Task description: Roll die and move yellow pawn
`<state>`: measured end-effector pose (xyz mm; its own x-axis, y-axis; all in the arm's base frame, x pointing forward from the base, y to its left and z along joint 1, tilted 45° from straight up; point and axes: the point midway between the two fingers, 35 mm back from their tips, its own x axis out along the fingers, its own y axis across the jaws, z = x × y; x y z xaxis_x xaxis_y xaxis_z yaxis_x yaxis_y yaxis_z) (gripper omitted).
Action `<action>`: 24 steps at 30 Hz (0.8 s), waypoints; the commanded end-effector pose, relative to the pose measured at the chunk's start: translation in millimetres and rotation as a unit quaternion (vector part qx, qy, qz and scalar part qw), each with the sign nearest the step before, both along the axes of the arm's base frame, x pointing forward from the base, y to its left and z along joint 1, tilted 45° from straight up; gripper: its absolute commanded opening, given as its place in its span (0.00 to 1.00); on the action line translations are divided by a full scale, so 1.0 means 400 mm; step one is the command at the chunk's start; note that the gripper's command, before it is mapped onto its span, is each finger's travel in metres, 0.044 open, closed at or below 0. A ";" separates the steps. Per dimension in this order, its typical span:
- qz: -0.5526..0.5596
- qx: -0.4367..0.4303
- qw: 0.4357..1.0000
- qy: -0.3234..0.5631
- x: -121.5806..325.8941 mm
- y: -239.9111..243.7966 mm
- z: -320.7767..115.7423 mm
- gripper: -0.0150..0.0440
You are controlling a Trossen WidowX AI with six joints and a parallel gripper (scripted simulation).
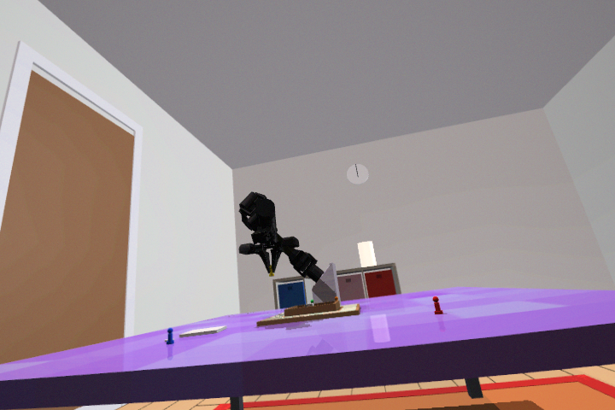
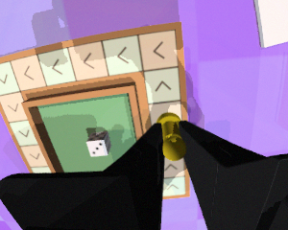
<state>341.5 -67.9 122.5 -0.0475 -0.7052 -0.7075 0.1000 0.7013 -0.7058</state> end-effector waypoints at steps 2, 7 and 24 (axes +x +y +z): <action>-0.004 0.003 1.000 -0.001 0.024 0.005 -0.045 0.25; -0.004 0.003 1.000 -0.001 0.057 0.008 -0.124 0.25; -0.004 0.003 1.000 -0.002 0.101 -0.005 -0.296 0.25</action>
